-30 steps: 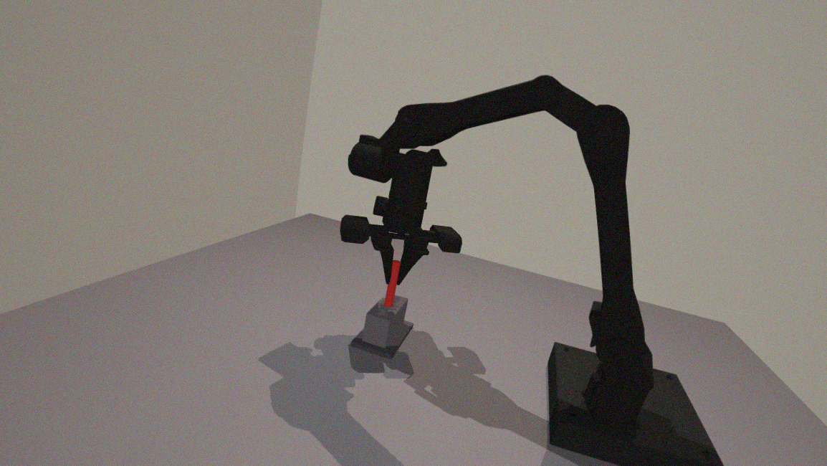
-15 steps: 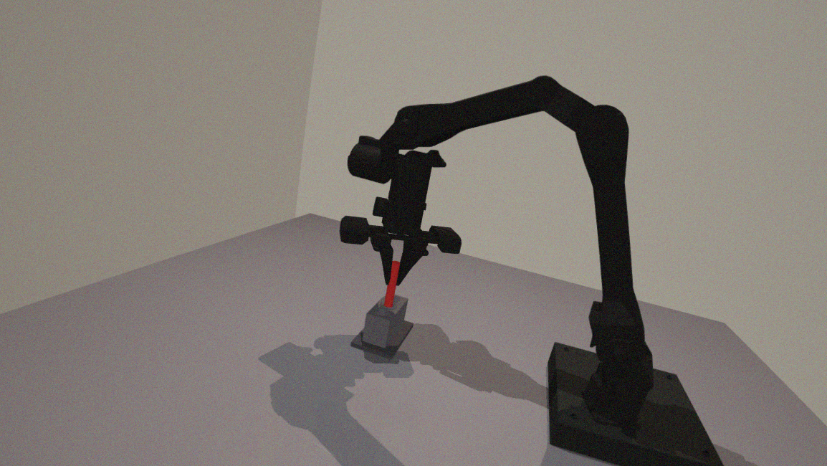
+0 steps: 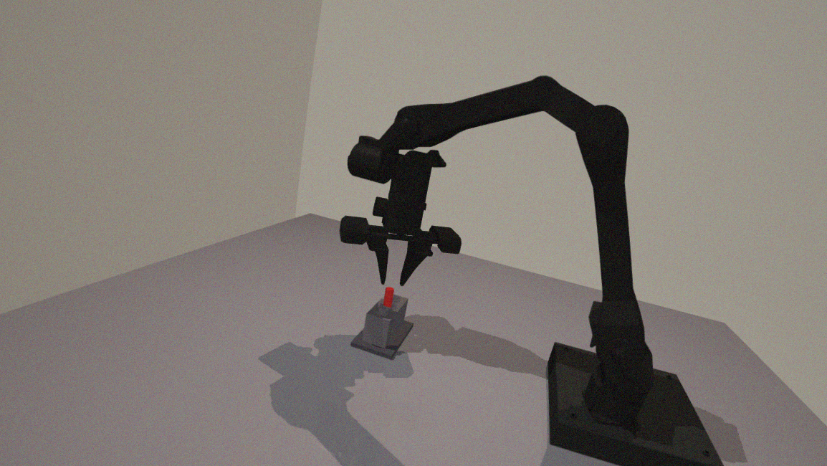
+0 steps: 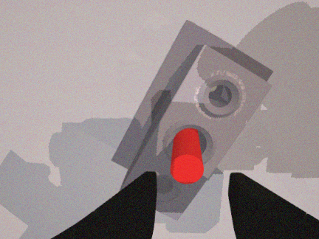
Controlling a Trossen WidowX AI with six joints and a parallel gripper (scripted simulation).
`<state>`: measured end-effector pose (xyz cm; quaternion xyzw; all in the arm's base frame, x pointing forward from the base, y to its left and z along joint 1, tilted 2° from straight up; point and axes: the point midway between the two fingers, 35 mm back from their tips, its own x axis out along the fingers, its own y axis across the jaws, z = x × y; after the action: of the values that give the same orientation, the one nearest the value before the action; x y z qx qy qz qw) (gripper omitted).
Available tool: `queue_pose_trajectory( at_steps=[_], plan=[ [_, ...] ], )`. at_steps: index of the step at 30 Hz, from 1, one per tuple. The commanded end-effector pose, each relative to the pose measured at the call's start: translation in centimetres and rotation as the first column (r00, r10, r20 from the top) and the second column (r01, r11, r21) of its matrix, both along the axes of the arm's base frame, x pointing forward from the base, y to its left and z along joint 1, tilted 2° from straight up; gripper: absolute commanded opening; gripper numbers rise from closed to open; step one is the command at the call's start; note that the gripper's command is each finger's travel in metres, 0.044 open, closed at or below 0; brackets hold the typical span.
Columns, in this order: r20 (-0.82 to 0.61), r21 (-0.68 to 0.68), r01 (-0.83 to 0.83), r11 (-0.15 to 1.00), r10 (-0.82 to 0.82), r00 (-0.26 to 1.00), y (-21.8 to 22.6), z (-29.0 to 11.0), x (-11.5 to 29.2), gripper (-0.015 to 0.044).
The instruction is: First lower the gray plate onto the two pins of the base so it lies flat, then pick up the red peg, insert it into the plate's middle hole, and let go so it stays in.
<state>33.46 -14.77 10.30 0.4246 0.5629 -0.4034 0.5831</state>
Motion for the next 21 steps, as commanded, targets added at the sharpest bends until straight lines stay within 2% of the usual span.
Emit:
queue_pose_trajectory(
  at_steps=[1, 21],
  plan=[
    [0.0, 0.0, 0.0, 1.0, 0.0, 1.0, 0.0, 0.0, 0.0, 0.015],
    [0.003, 0.003, 0.001, 1.0, -0.001, 1.0, -0.1, 1.1, -0.2, 0.015]
  ],
)
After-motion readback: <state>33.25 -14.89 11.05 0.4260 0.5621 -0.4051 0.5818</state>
